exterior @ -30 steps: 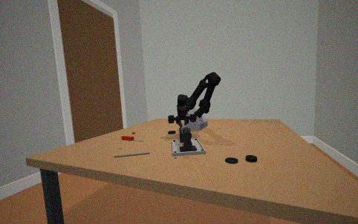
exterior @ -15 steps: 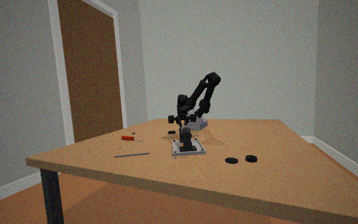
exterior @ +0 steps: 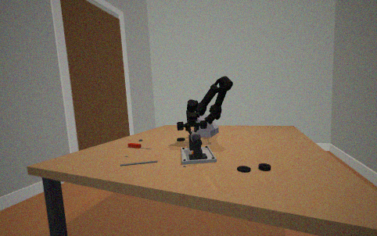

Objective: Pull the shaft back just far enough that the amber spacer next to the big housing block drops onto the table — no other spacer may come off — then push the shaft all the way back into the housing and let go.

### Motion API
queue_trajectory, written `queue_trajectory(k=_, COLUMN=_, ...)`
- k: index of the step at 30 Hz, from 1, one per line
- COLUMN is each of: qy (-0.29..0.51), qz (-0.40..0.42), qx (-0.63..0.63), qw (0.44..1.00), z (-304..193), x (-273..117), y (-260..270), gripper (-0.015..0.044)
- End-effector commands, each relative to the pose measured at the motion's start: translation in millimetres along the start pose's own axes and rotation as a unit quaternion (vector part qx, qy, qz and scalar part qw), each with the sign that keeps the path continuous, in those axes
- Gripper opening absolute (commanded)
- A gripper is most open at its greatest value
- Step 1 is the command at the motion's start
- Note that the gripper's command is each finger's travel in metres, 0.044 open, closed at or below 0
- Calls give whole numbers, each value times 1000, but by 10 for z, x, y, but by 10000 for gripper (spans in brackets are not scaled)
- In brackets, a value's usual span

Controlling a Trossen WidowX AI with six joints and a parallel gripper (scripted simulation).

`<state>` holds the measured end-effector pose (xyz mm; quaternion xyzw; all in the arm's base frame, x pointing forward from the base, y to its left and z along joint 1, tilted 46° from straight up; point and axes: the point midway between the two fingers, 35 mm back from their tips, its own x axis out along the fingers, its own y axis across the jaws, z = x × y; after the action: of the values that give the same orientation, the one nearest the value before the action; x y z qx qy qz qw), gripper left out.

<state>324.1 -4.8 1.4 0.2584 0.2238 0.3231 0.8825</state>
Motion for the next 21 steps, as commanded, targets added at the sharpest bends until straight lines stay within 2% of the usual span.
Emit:
queue_trajectory(k=1, qy=-2, qz=-1, qx=-2, qw=1000, z=37, x=11, y=-6, gripper=0)
queue_trajectory(k=21, qy=-2, qz=-1, qx=-2, qw=1000, z=91, x=63, y=-7, gripper=0)
